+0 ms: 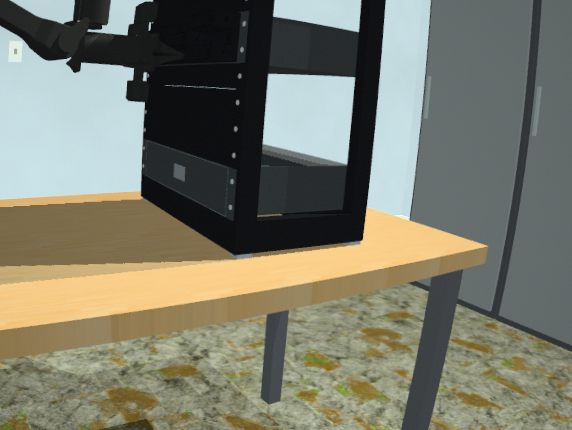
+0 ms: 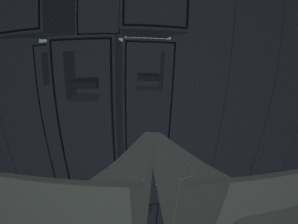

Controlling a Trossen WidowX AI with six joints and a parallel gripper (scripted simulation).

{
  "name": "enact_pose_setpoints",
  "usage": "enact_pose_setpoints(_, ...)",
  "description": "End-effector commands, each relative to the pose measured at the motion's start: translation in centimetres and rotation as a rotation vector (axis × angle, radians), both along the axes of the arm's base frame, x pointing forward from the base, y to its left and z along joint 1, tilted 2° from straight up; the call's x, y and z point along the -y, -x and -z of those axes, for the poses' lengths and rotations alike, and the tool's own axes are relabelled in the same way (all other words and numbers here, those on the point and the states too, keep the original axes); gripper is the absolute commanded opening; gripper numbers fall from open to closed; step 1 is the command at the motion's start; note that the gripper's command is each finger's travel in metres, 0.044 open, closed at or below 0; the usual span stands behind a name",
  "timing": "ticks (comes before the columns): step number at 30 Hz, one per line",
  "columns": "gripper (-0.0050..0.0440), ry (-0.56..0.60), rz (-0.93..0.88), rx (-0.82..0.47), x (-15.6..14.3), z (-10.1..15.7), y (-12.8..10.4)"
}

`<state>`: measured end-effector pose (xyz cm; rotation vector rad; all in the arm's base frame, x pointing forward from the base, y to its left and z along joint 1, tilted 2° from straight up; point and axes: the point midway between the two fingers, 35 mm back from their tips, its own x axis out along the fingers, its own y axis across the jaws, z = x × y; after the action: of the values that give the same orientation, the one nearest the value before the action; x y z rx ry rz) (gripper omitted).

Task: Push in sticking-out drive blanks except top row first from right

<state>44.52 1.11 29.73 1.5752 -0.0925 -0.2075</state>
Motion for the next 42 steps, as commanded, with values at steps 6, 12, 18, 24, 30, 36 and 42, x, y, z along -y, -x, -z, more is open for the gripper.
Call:
enact_pose_setpoints(6, 0.0, -0.005, -0.003, 0.038, 0.03, -1.57, -0.19)
enact_pose_setpoints(12, 0.0, -0.005, -0.003, 0.038, 0.03, -1.57, -0.19)
enact_pose_setpoints(18, 0.0, -0.005, -0.003, 0.038, 0.03, -1.57, -0.19)
enact_pose_setpoints(24, 0.0, -0.005, -0.003, 0.038, 0.03, -1.59, -0.21)
enact_pose_setpoints(30, 0.0, -0.005, -0.003, 0.038, 0.07, -1.81, -0.49)
enact_pose_setpoints(36, 0.0, -0.005, -0.003, 0.038, 0.07, -1.81, -0.5)
enact_pose_setpoints(42, 0.0, -0.005, -0.003, 0.038, 0.07, -1.81, -0.5)
